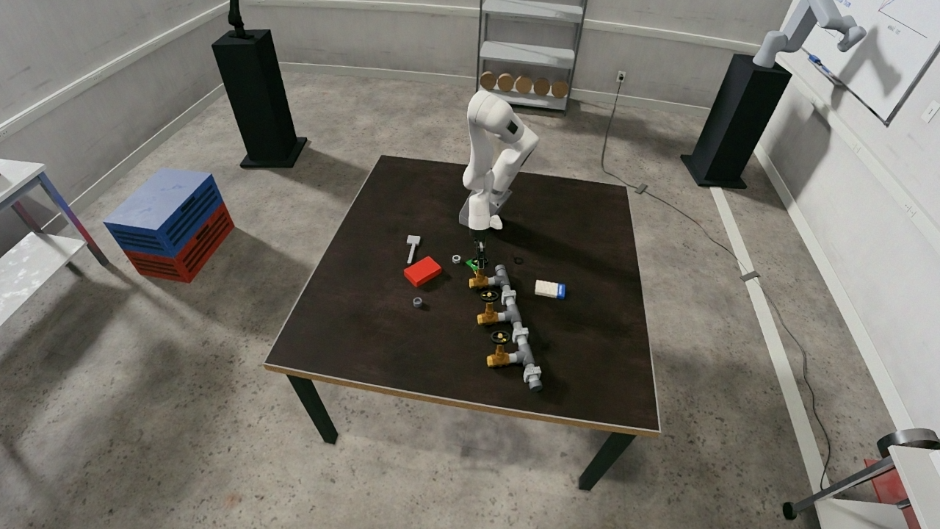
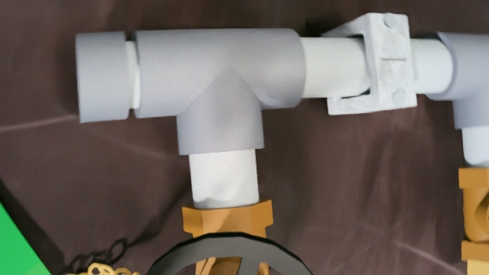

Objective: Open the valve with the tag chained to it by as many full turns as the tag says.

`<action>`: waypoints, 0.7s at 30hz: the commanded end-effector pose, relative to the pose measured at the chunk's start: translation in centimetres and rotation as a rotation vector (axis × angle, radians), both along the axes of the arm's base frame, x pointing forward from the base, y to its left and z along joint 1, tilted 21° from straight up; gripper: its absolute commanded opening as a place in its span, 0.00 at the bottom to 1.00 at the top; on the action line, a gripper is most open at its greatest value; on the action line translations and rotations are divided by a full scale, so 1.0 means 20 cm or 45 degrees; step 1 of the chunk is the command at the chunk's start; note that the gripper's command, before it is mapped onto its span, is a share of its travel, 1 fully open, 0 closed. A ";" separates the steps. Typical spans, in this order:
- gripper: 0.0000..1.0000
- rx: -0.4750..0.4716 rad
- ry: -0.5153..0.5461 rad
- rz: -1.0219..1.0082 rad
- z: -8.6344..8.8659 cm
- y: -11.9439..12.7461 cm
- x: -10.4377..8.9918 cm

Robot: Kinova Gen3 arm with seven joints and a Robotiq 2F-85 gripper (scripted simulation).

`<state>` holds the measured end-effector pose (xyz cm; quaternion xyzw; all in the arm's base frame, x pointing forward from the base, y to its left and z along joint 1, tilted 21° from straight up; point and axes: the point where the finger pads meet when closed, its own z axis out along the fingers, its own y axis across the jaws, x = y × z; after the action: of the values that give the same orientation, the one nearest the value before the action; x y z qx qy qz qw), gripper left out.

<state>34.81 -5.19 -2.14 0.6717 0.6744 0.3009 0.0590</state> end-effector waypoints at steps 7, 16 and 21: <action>0.68 -0.096 -0.066 0.157 0.00 0.00 0.00; 0.68 -0.261 -0.177 0.433 0.00 0.00 0.00; 0.68 -0.325 -0.220 0.540 0.00 0.00 0.00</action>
<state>34.81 -5.19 -2.14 0.4919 0.8154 0.2782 0.1254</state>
